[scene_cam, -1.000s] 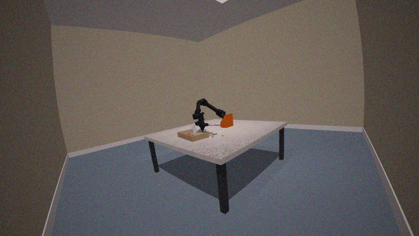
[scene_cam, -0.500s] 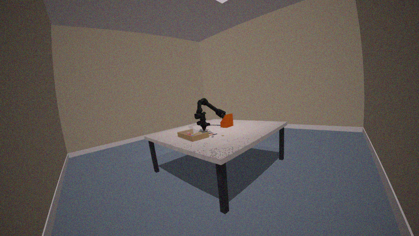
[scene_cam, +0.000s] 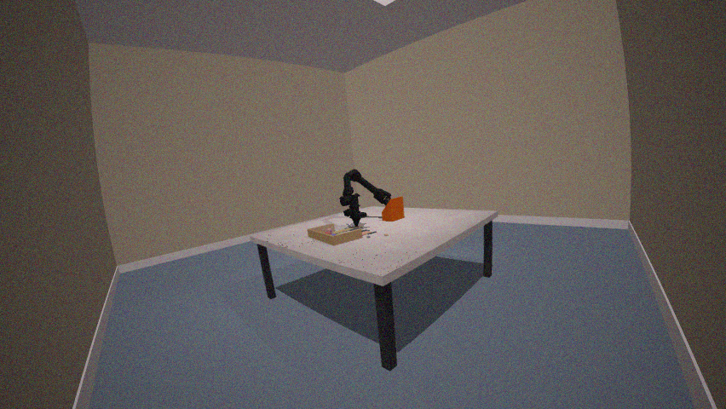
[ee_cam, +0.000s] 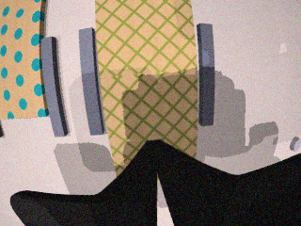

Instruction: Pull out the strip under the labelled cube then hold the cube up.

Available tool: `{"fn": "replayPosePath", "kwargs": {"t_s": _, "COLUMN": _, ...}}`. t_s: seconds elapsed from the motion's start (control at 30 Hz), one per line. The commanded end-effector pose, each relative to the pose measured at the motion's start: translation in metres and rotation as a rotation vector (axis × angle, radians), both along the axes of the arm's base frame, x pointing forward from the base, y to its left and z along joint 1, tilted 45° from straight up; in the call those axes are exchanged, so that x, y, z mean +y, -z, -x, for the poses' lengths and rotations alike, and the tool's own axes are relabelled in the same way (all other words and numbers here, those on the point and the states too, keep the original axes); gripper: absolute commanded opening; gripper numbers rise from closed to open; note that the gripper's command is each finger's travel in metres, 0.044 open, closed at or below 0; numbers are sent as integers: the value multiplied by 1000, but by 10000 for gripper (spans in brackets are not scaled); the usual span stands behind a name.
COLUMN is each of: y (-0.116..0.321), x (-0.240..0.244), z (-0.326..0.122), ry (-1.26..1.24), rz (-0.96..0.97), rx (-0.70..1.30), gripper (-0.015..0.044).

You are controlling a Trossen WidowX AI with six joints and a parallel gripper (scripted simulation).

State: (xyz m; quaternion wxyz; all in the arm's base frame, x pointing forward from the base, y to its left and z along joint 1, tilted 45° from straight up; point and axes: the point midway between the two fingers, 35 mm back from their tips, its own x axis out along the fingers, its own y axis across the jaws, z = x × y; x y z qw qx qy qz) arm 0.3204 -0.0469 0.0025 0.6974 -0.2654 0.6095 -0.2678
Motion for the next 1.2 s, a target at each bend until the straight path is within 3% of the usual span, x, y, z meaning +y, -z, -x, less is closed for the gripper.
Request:
{"fn": "replayPosePath", "kwargs": {"t_s": 0.0, "y": 4, "x": -3, "z": 13, "ry": 9, "rz": 6, "rx": 18, "gripper": 0}}
{"fn": "replayPosePath", "kwargs": {"t_s": 1.17, "y": 11, "x": -5, "z": 65, "ry": 9, "rz": 6, "rx": 21, "gripper": 0}}
